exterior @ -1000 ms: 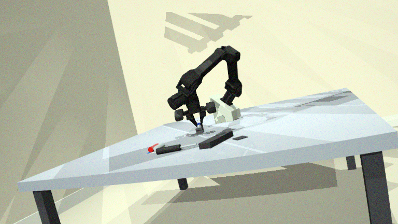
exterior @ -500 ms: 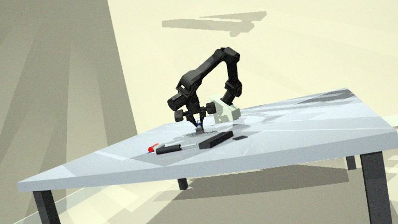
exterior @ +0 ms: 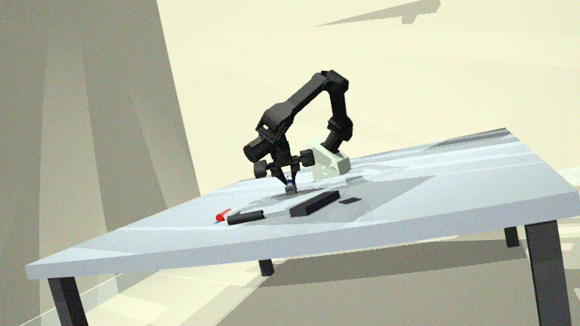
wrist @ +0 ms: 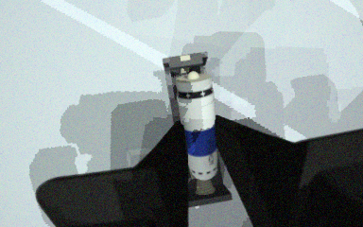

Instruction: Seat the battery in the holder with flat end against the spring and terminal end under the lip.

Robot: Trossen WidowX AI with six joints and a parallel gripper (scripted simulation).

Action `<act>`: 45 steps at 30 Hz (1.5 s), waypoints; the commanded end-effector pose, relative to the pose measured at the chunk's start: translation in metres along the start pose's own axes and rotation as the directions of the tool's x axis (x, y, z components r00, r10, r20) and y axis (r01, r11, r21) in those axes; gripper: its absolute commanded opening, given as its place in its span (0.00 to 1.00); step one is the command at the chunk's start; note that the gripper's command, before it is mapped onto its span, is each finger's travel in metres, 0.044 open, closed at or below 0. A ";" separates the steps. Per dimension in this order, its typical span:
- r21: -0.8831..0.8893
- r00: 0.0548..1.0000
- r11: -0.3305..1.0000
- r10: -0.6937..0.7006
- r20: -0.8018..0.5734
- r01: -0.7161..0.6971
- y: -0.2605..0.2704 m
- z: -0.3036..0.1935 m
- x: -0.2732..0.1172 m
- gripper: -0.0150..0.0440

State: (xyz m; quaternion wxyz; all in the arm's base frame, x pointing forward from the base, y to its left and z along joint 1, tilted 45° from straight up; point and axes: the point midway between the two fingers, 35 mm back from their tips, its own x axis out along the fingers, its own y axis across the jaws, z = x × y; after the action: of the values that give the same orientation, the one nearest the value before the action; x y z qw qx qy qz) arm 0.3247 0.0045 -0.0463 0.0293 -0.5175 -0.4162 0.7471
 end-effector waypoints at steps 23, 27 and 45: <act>0.005 0.994 1.000 0.002 -0.110 -0.002 0.004 -0.006 0.004 0.36; 0.006 0.991 1.000 0.002 -0.133 -0.001 0.005 -0.005 0.005 0.36; 0.009 0.973 1.000 0.003 -0.230 -0.001 0.006 -0.004 0.009 0.36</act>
State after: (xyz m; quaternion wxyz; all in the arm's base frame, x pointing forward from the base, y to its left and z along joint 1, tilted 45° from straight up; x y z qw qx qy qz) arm 0.3227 0.0052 -0.0567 0.0738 -0.5884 -0.4071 0.6947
